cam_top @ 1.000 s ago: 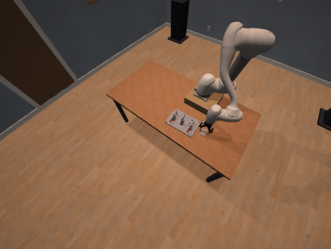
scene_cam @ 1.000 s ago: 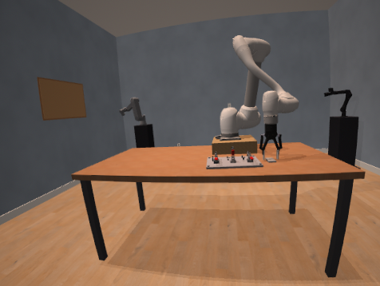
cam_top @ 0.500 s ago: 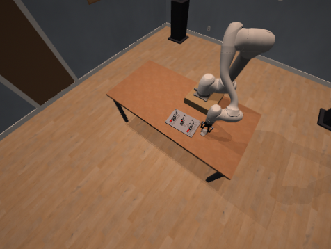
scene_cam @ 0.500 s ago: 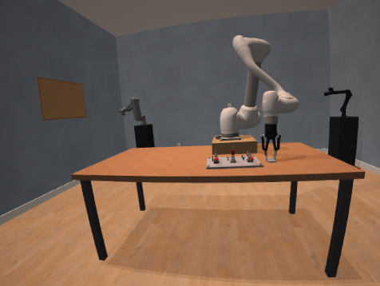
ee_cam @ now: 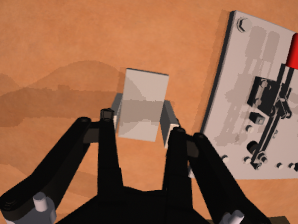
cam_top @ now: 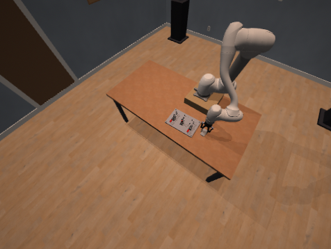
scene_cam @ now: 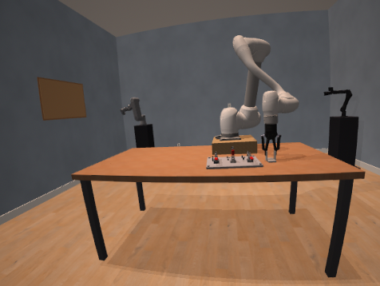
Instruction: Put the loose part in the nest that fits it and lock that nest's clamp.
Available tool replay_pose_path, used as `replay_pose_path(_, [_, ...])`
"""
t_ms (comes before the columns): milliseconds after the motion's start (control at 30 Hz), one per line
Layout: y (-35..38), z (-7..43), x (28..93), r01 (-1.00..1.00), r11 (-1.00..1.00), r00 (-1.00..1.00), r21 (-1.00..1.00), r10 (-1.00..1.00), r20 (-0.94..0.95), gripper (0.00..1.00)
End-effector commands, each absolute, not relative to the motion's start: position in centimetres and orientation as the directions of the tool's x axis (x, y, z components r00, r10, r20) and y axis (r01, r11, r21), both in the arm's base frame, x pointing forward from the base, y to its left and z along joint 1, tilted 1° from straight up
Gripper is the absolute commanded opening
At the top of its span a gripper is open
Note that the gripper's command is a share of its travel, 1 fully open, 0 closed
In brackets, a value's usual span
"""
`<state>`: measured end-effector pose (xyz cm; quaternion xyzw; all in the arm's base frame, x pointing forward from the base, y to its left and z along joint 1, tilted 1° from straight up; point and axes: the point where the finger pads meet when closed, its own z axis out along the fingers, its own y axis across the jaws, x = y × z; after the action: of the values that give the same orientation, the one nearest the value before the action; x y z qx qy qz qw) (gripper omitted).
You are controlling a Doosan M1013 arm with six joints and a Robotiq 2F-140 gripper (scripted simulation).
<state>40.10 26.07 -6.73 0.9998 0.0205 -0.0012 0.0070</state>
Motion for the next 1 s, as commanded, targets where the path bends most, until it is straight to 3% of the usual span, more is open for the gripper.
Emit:
replay_pose_path(0, [26.1,-6.7,40.1,0.041,-0.999,0.999,0.014,0.041,-0.003,0.1])
replay_pose_path(967, [26.1,-5.3,40.1,0.041,-0.999,0.999,0.014,0.041,-0.003,0.1])
